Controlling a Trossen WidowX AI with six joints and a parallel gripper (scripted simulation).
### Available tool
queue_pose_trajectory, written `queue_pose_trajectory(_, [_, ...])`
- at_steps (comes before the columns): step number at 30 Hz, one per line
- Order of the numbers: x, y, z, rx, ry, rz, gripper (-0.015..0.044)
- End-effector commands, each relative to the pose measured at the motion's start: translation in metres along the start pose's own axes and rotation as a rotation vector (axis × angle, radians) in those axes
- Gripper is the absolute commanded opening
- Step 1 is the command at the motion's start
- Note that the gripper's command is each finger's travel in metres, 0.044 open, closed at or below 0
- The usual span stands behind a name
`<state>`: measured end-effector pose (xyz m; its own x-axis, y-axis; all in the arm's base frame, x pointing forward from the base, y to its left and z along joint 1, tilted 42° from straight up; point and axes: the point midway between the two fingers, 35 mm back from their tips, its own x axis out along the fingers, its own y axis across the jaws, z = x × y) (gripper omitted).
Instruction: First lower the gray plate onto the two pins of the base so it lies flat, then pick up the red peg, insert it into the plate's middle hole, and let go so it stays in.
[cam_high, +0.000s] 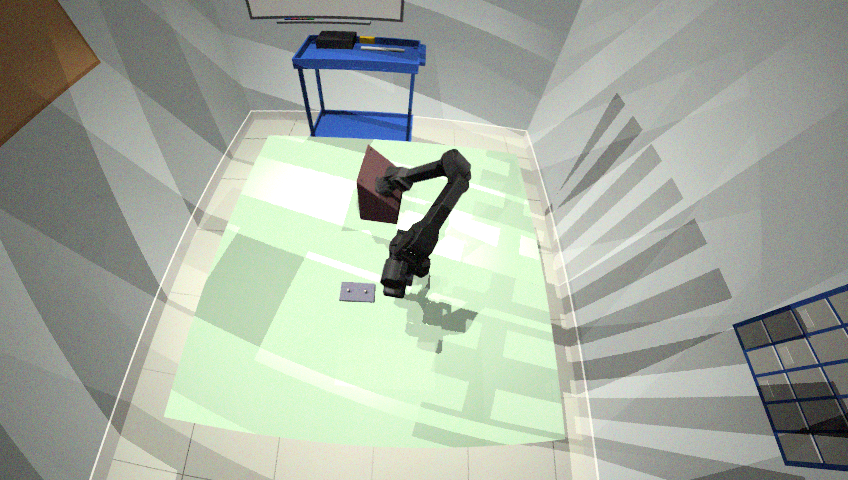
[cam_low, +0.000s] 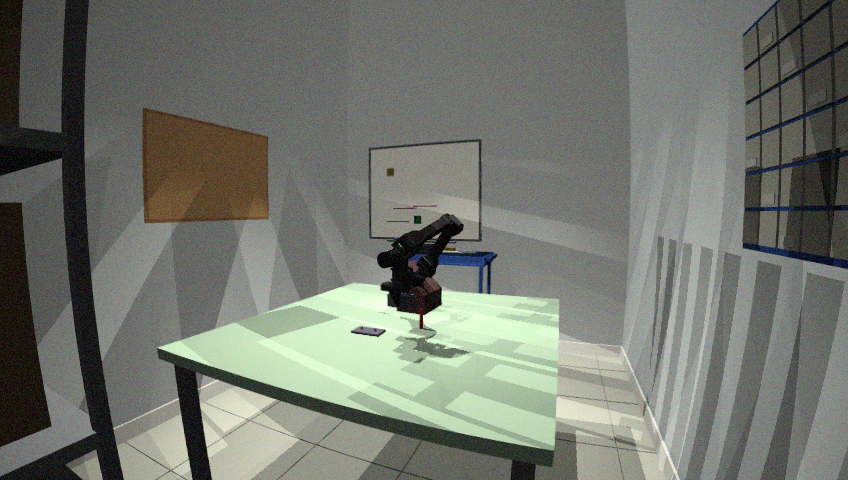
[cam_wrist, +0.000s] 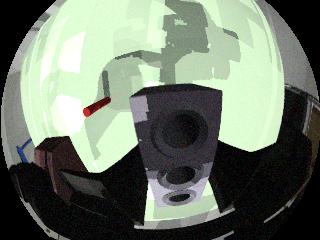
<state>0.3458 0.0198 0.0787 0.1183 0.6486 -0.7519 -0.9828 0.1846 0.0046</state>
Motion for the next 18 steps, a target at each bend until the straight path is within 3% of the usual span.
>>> queue_pose_trajectory(1, [-0.013,0.001,0.003,-0.006,-0.003,-0.008,0.0])
queue_pose_trajectory(18, [-0.004,-0.011,-0.027,-0.035,-0.001,-0.008,0.0])
